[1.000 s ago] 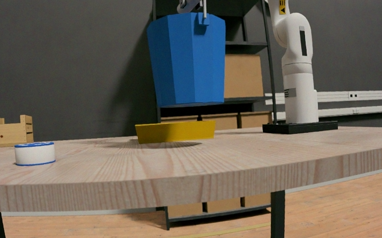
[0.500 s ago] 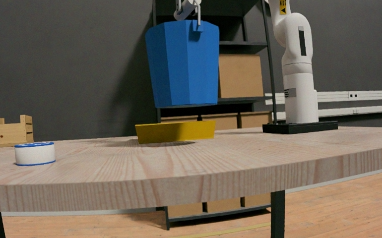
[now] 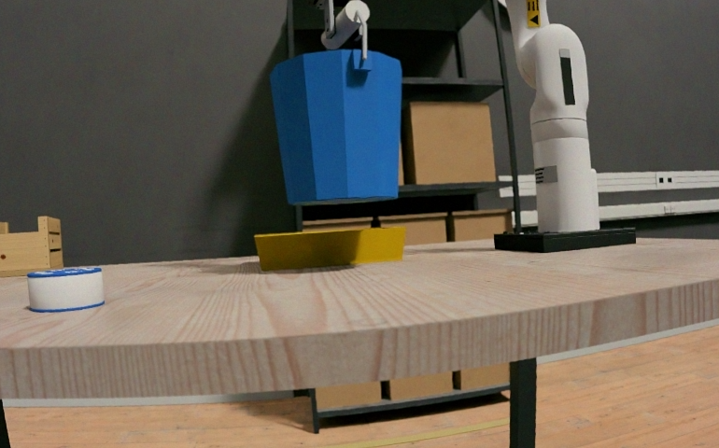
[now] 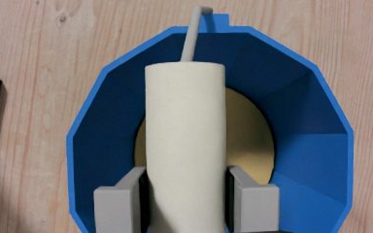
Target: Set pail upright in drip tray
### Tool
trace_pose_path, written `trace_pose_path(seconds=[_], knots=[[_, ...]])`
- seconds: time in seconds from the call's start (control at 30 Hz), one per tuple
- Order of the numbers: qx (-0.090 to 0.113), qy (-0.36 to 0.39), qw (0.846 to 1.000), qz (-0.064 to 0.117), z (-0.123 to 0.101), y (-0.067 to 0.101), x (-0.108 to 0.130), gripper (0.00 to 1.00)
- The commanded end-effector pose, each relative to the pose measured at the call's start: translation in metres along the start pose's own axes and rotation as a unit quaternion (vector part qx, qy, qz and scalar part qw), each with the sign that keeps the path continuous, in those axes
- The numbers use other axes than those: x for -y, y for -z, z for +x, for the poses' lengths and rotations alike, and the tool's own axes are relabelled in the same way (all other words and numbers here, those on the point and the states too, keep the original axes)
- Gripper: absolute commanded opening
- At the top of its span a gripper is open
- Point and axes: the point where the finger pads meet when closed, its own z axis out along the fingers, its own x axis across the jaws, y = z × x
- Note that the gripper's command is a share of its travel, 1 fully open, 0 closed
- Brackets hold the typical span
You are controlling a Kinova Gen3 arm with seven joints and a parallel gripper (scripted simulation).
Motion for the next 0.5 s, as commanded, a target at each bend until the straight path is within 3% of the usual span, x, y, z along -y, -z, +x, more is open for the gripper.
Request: trace_pose_path(seconds=[0.0, 0.47], knots=[[-0.008, -0.003, 1.000, 0.002, 0.002, 0.003, -0.009, 0.00], [-0.005, -0.003, 1.000, 0.001, -0.003, 0.002, -0.052, 0.00]])
